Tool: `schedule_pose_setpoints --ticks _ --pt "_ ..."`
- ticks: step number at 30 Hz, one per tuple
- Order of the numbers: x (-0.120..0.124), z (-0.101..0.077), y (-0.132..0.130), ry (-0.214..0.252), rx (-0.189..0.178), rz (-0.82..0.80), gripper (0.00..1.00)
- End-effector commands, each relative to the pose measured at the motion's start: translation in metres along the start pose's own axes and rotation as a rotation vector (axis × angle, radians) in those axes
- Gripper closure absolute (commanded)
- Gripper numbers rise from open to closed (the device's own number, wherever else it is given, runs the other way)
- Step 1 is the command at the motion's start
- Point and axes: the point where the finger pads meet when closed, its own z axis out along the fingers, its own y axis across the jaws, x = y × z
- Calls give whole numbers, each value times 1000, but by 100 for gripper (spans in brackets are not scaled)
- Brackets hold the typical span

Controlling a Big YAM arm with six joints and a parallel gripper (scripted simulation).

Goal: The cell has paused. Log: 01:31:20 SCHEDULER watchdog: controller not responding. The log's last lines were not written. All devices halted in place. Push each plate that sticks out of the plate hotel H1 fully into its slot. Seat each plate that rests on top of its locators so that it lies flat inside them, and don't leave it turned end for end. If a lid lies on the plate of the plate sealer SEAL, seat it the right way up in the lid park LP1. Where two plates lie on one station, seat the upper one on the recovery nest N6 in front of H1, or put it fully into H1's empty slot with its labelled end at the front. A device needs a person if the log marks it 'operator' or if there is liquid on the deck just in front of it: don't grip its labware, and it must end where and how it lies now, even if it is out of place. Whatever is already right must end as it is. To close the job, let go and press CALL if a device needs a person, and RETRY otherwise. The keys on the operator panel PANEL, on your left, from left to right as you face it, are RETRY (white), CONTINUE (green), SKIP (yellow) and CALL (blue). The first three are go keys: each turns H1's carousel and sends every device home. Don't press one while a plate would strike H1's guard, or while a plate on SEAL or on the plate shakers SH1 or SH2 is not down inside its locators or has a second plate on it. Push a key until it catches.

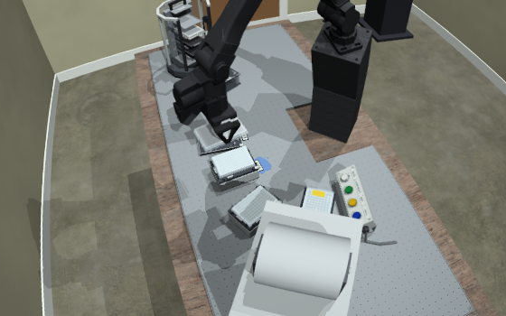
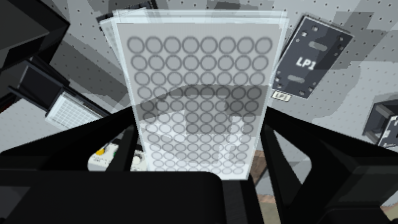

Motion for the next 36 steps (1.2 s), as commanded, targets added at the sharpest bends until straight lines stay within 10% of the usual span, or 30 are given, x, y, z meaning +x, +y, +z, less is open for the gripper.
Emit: schedule_pose_setpoints --ticks 1,18,36 --pt "-24 -4 -15 -20 0 -13 16" --pt "-39 -4 -63 -21 2 -13 16" --pt "-34 -5 -119 -21 -1 389 16"
